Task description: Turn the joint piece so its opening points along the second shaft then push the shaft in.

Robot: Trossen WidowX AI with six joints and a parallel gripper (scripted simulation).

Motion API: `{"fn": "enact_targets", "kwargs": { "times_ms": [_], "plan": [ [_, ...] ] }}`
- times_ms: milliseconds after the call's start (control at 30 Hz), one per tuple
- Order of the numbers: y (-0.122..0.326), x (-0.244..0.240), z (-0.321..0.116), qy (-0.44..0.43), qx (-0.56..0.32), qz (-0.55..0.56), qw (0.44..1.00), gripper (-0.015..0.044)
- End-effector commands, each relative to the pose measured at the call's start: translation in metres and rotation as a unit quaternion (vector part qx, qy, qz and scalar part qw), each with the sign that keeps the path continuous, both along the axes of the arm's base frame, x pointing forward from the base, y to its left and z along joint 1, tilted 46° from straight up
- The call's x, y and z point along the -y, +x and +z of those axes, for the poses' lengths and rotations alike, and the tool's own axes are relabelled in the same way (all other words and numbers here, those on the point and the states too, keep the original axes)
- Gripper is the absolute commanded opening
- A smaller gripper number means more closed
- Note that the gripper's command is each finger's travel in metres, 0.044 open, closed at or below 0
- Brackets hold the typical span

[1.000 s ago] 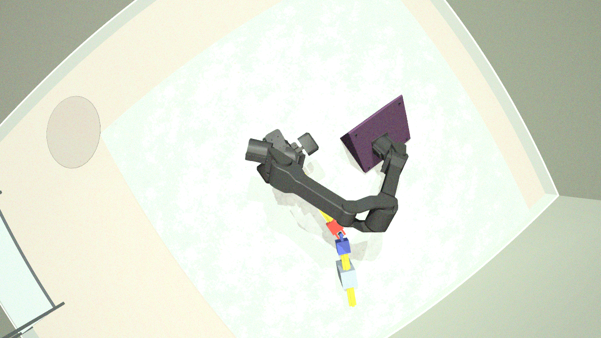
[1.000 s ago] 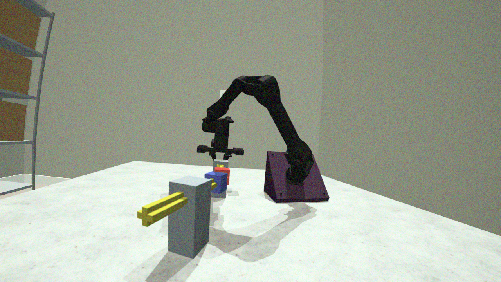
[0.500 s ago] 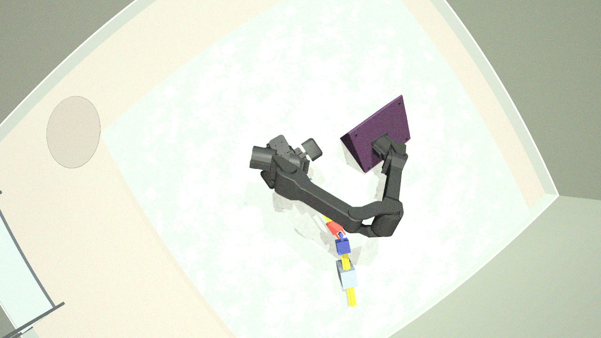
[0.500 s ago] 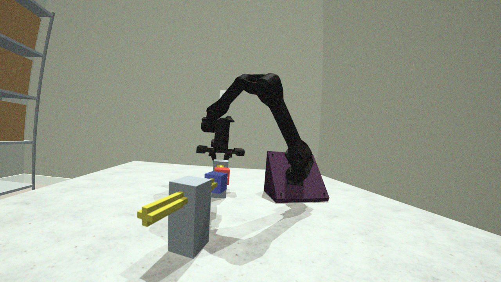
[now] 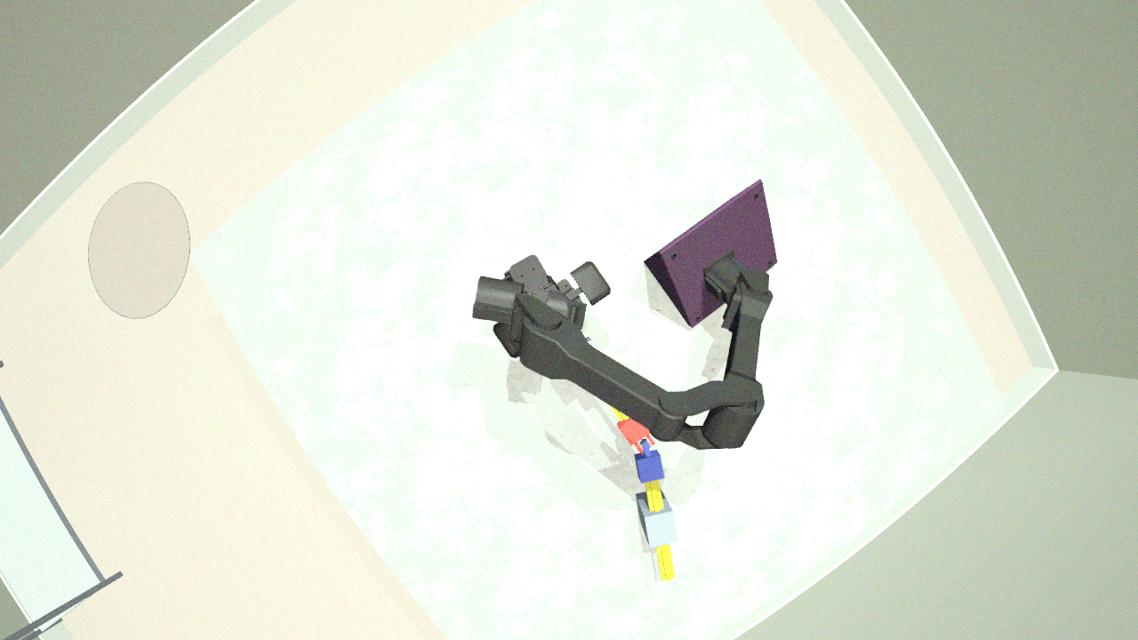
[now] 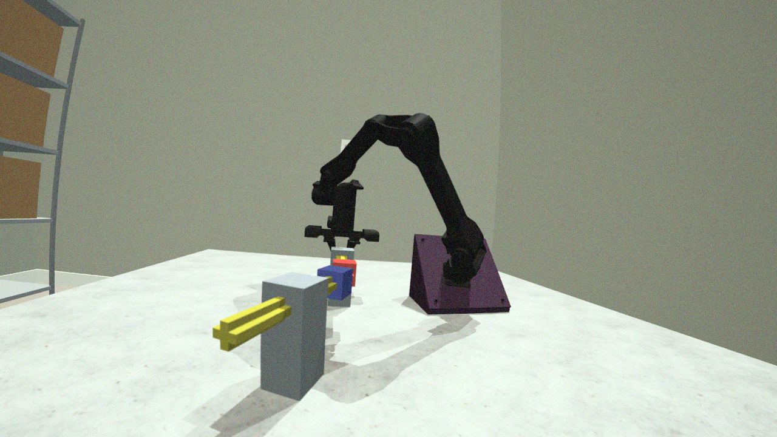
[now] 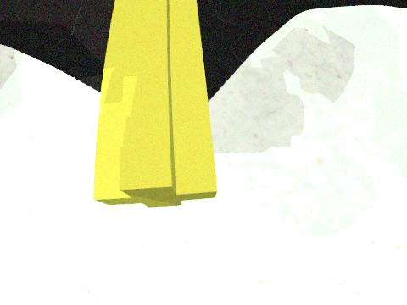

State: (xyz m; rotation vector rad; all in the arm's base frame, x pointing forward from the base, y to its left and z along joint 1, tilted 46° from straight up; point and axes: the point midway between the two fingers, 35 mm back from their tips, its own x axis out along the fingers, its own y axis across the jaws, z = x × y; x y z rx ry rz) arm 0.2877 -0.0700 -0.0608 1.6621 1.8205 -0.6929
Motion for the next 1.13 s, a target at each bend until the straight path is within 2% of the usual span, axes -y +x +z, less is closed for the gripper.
{"fn": "enact_targets", "kwargs": {
  "times_ms": [0, 467, 800, 1100],
  "plan": [
    [0.000, 0.000, 0.000, 0.000, 0.000, 0.001, 1.000, 0.0067],
    [0.000, 0.000, 0.000, 0.000, 0.000, 0.001, 1.000, 0.0434],
    [0.000, 0.000, 0.000, 0.000, 0.000, 0.001, 1.000, 0.0440],
    [0.002, 0.028, 0.028, 0.004, 0.000, -0.002, 1.000, 0.0440]
  ]
}}
